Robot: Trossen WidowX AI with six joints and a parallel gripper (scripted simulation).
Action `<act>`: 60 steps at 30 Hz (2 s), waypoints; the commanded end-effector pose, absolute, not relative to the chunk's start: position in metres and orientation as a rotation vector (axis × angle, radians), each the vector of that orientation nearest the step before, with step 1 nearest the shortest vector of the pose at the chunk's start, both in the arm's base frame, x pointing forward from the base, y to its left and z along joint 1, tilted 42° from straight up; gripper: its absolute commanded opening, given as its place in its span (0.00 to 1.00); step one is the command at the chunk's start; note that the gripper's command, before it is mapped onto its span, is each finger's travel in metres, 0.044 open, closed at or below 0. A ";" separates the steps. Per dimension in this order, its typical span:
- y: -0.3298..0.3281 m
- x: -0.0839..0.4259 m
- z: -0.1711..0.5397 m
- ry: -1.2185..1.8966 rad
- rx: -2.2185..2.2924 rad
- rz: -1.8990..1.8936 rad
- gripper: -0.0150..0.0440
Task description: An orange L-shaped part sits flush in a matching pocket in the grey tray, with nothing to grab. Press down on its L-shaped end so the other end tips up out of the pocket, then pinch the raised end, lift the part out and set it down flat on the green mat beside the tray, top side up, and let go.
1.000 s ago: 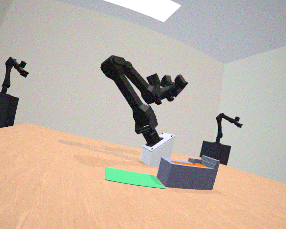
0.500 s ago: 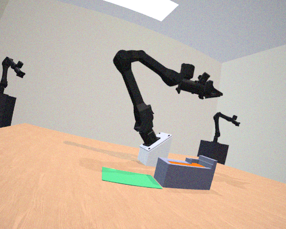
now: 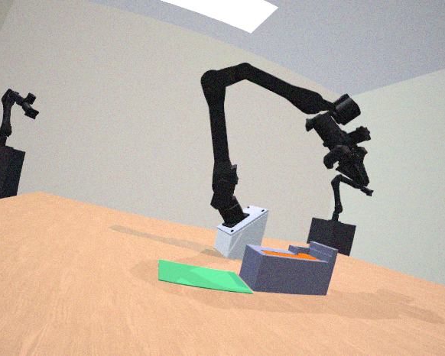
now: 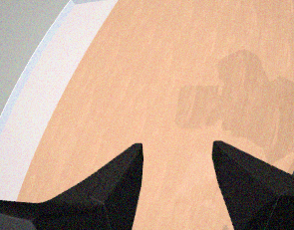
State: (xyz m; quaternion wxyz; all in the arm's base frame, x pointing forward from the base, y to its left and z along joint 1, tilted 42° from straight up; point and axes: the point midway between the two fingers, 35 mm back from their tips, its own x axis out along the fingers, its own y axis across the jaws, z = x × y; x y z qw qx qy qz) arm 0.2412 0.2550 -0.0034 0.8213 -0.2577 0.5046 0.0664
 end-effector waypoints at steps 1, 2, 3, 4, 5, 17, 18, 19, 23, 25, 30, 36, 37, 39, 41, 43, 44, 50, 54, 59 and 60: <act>0.188 0.275 -0.002 1.255 -0.501 -0.216 0.56; 0.177 0.279 -0.001 1.281 -0.491 -0.272 0.56; 0.166 0.283 0.001 1.309 -0.482 -0.332 0.56; 0.154 0.286 0.003 1.336 -0.472 -0.392 0.56; 0.143 0.289 0.005 1.362 -0.463 -0.451 0.56; 0.094 0.296 0.018 1.469 -0.424 -0.711 0.56; 0.094 0.296 0.018 1.469 -0.424 -0.711 0.56; 0.092 0.296 0.016 1.469 -0.424 -0.711 0.56; 0.072 0.297 -0.008 1.468 -0.424 -0.711 0.56; 0.057 0.295 -0.024 1.468 -0.425 -0.712 0.56; 0.044 0.293 -0.037 1.467 -0.426 -0.713 0.56; 0.043 0.293 -0.039 1.467 -0.426 -0.713 0.56; 0.042 0.293 -0.040 1.467 -0.426 -0.713 0.56; 0.040 0.293 -0.042 1.467 -0.426 -0.713 0.56; 0.037 0.293 -0.045 1.467 -0.426 -0.713 0.56; 0.035 0.293 -0.047 1.467 -0.426 -0.713 0.56; 0.034 0.293 -0.049 1.467 -0.426 -0.713 0.56; 0.027 0.292 -0.056 1.467 -0.426 -0.714 0.56; 0.023 0.292 -0.061 1.467 -0.426 -0.714 0.56; 0.020 0.291 -0.064 1.467 -0.427 -0.714 0.56; 0.020 0.291 -0.064 1.467 -0.427 -0.714 0.56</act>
